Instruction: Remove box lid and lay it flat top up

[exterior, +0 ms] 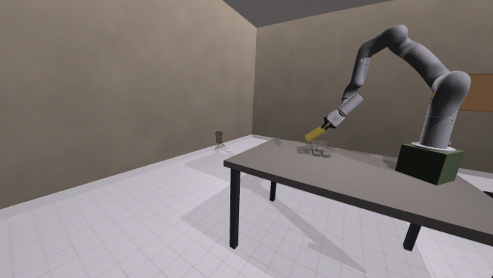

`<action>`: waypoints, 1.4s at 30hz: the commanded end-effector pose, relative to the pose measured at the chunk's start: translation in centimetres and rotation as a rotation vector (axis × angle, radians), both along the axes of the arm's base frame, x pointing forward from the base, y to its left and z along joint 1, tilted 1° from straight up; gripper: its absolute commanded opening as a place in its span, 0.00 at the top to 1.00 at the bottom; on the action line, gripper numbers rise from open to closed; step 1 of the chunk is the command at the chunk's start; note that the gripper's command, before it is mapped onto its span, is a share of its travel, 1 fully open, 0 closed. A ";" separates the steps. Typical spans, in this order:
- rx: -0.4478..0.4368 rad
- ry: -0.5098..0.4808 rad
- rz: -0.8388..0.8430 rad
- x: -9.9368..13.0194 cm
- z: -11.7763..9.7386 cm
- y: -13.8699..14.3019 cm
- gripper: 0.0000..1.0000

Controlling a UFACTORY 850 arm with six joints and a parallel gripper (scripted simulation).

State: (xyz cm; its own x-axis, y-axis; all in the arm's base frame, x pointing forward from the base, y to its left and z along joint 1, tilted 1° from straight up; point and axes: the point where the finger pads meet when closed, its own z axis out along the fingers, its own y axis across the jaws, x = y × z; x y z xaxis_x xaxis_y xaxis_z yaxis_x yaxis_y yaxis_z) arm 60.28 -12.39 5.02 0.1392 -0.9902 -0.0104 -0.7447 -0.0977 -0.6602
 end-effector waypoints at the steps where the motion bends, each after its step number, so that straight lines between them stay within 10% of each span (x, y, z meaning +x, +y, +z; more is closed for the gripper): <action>1: -0.001 -0.002 0.000 0.0 0.1 0.2 1.00; 42: -0.001 -0.002 0.000 -3.3 0.1 8.4 1.00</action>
State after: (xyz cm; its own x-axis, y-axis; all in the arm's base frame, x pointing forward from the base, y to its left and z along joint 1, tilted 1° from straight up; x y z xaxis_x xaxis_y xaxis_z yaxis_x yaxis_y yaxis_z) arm 57.22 -4.89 5.06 0.1398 -0.9901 -0.0107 -0.7449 -0.0981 -0.6599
